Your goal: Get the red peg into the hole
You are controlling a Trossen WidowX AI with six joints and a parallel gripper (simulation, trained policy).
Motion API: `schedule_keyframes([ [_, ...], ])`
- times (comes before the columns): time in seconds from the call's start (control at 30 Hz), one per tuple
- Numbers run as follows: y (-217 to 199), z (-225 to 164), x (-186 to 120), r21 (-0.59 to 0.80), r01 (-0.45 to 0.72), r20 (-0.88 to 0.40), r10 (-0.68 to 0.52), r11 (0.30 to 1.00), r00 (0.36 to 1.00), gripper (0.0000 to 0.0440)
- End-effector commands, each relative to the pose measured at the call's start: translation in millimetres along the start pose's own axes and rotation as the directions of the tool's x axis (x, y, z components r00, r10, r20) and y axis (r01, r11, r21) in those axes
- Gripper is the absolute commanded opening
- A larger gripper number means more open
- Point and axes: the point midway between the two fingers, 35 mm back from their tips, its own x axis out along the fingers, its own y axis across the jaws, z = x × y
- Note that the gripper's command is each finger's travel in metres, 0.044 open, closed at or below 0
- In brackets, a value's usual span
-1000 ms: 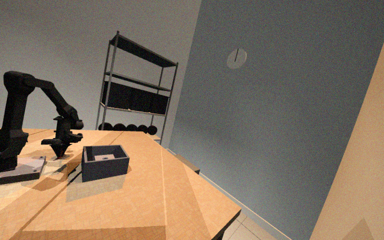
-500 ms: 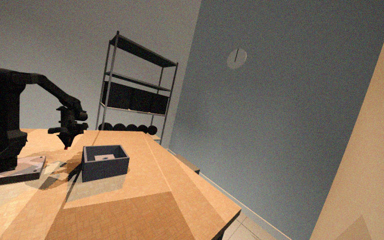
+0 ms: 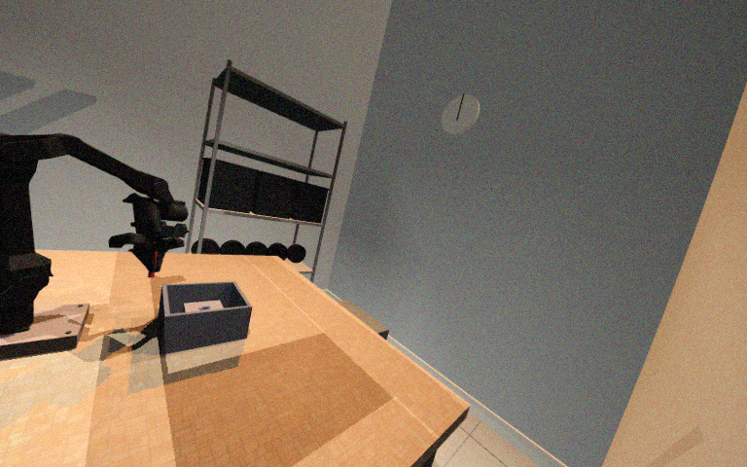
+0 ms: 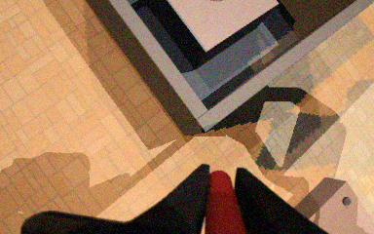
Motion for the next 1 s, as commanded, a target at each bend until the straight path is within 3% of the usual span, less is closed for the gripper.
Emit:
schedule_keyframes([
  [0.0,-2,20,1,0.055,-0.007,0.017,0.006,0.998,1.0,0.0],
  [0.5,-6,80,34,0.187,-0.005,0.022,0.001,0.982,1.0,0.0],
  [0.97,-7,125,79,0.17,-0.042,-0.004,0.043,0.985,0.999,0.0001],
])
